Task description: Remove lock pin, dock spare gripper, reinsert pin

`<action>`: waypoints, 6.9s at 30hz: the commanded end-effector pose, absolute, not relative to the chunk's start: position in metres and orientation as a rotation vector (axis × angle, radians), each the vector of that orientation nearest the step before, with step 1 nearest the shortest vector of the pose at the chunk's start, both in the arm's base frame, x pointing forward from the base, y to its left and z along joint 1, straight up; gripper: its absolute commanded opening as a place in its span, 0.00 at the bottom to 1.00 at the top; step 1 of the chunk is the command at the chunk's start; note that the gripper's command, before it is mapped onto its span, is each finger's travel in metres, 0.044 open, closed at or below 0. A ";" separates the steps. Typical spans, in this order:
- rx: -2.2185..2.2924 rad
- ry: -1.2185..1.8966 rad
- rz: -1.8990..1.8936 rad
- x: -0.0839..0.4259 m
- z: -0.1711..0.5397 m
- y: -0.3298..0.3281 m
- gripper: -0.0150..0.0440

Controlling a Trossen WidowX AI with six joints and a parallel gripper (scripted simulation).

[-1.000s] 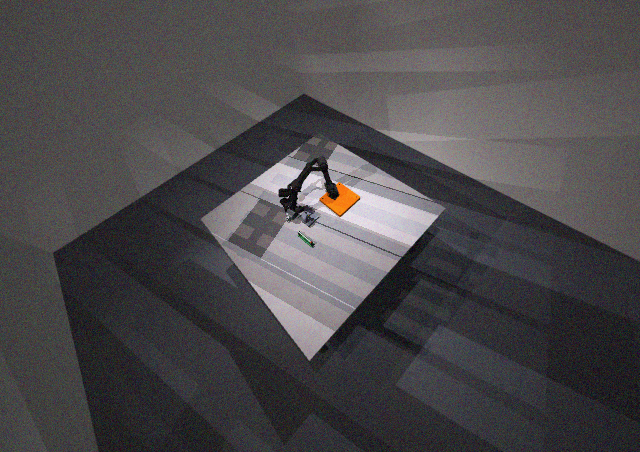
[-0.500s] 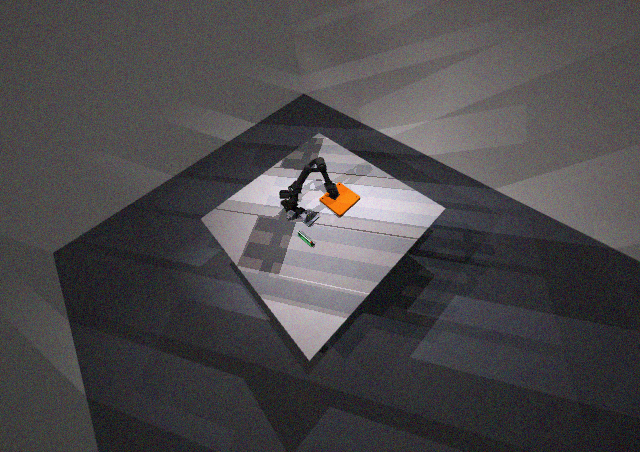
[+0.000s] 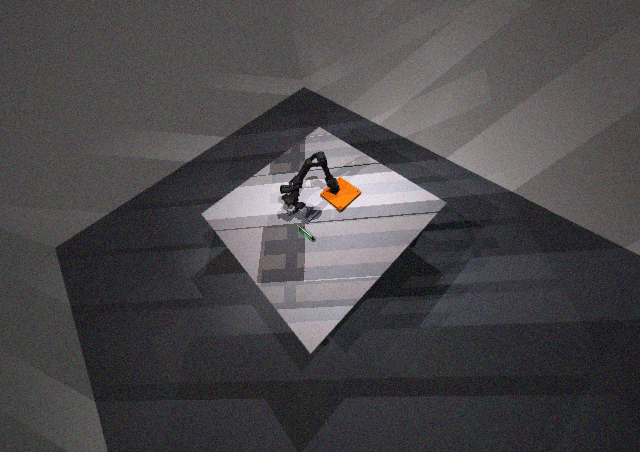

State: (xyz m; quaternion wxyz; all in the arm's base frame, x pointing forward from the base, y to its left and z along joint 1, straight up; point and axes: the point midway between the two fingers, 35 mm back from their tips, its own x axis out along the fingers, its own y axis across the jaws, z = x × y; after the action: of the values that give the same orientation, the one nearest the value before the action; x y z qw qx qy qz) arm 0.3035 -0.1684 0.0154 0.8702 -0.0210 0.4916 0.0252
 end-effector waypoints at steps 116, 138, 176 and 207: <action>-0.836 1.698 -0.064 0.222 0.123 -0.062 0.25; -1.267 1.688 -0.057 0.210 0.145 -0.037 0.25; -1.688 1.608 -0.118 0.220 0.151 -0.013 0.25; -1.685 1.606 -0.125 0.244 0.117 -0.016 0.25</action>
State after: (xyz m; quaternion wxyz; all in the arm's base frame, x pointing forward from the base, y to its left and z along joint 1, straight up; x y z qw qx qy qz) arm 0.2410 -0.0149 0.1188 0.3971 -0.6597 0.6363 -0.0468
